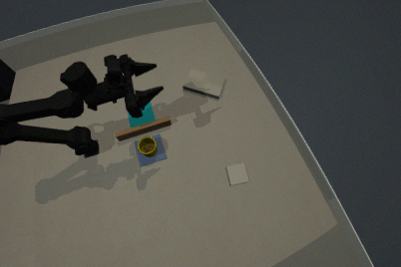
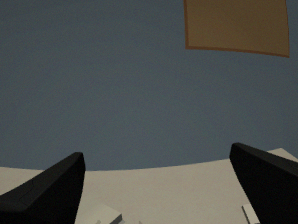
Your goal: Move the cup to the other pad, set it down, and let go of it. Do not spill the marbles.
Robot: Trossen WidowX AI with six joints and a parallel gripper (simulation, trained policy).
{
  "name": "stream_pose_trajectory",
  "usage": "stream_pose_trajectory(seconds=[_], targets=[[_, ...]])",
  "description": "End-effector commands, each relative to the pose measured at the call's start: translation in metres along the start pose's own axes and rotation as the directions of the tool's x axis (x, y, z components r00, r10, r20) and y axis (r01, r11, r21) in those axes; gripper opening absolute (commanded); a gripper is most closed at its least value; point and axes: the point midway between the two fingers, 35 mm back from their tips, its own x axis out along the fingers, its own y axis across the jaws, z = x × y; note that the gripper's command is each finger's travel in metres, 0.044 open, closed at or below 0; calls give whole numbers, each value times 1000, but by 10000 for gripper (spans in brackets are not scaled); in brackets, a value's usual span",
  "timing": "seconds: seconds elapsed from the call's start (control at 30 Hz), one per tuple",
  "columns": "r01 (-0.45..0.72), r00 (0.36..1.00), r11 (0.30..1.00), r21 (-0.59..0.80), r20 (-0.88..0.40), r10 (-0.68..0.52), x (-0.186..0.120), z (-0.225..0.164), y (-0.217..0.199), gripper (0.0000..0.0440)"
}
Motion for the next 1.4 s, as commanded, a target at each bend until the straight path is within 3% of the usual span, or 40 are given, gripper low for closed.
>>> stream_pose_trajectory(seconds=[0.0,0.33,0.87,1.37], targets=[[2,1000,1000,7,-7,-2,0,-1,0,374],[-2,992,995,96,-124,14,-1,-19,10,115],[-3,932,971,239,-352,89,-1,-41,37,97],[70,816,956,286,-567,110,-5,-62,52,99]])
